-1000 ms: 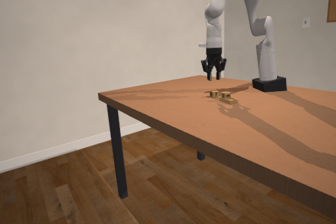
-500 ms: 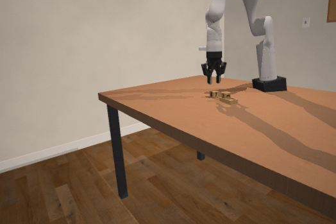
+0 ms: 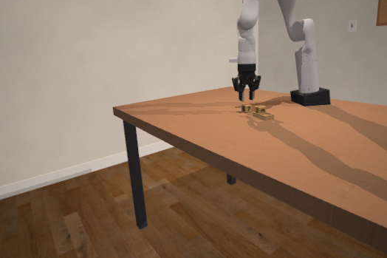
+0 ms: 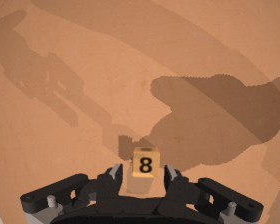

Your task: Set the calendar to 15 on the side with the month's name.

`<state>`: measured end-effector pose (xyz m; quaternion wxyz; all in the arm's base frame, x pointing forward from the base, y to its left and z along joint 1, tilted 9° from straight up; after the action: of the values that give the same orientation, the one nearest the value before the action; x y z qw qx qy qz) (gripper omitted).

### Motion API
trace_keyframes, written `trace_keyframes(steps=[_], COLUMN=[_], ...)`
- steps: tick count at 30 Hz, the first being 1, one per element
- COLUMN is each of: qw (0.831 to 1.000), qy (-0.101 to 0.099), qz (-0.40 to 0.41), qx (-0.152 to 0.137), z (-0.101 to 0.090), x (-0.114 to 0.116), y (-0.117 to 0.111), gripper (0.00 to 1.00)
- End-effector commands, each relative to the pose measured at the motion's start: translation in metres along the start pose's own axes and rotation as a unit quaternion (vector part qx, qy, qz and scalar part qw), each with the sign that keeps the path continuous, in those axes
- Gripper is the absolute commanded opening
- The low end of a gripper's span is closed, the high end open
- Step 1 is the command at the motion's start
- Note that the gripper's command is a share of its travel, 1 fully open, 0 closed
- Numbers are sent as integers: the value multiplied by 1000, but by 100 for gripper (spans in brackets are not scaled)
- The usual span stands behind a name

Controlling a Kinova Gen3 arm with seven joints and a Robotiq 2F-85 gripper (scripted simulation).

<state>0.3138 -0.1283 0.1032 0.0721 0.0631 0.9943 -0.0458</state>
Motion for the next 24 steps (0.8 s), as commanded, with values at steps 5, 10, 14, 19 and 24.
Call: trace_keyframes(steps=[5, 10, 14, 19, 24], qw=[1000, 1000, 1000, 1000, 1000], qy=[3, 3, 3, 3, 3], qz=[4, 4, 4, 4, 4], qx=[1, 1, 1, 1, 1], z=[7, 8, 9, 9, 9], x=[2, 2, 2, 2, 2], y=[-3, -3, -3, -3, -3], gripper=[48, 48, 48, 48, 48])
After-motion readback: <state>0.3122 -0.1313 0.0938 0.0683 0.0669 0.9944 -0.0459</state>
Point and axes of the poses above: the point where the finger pads meet when closed, its own z axis out along the fingers, its own x axis across the jaws, y = z × x, the point moved 4 cm from there along -z, back along the fingers, and after that the axes turned 11 degrees about -z, right-handed, at the moved point
